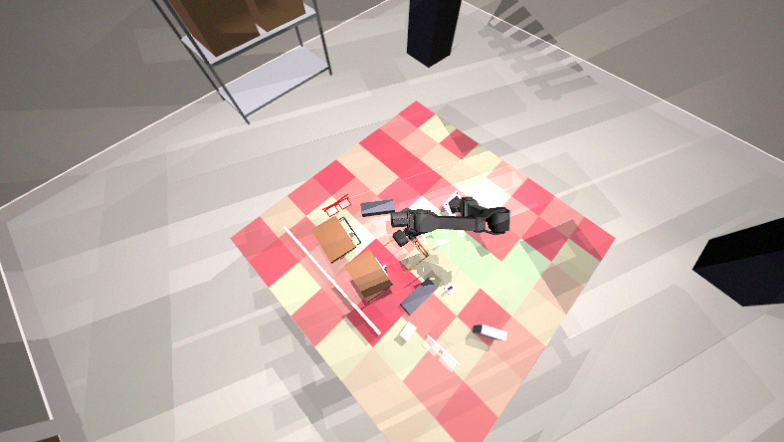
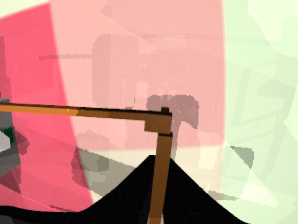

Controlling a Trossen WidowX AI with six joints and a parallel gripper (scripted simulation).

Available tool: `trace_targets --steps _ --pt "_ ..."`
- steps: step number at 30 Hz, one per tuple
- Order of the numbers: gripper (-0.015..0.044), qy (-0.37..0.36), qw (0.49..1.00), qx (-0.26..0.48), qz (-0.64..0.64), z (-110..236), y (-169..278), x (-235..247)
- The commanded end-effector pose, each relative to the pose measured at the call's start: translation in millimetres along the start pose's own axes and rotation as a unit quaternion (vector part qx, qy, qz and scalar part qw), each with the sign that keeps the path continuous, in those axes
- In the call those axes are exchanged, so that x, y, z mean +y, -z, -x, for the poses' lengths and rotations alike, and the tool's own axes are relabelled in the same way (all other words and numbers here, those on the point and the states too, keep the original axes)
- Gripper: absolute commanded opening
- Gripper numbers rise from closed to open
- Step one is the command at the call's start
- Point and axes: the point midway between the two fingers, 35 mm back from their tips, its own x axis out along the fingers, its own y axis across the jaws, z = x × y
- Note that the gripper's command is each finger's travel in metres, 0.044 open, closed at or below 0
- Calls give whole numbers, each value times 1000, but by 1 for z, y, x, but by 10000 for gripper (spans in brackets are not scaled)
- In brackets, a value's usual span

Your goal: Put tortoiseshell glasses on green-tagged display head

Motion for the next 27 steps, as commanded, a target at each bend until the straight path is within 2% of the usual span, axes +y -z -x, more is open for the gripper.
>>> trace_targets --steps 1,27 --pt "0 1 1000 2 -4 -5 0 -1" --pt "0 0 1000 2 -4 -11 1 21"
